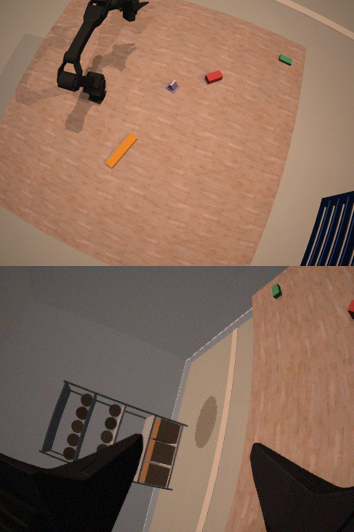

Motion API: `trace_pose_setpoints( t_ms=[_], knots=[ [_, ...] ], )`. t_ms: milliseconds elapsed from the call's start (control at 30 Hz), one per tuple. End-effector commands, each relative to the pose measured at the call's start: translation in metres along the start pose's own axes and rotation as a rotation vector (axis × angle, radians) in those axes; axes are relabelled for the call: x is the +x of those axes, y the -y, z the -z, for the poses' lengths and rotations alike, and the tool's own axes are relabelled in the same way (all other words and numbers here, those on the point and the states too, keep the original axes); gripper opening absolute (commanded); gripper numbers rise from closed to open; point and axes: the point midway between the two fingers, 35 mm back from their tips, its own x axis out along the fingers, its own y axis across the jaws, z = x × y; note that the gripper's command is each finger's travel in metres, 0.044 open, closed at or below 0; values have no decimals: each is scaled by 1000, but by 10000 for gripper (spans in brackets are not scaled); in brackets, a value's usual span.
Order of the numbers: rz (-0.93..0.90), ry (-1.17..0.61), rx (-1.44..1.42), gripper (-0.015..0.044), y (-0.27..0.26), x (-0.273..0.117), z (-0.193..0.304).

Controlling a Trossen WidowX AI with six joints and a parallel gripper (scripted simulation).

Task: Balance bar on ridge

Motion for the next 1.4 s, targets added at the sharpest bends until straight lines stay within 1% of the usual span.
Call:
trace_pose_setpoints(
  t_ms=[0, 233, 733, 1367],
  knots=[
    [32, 26, -12, 315, 10, 8, -11],
    [91, 71, -74, 315, 25, 21, -30],
    [291, 134, -383, 315, 67, 46, -81],
    [574, 102, -716, 315, 128, 57, -148]
  ],
)
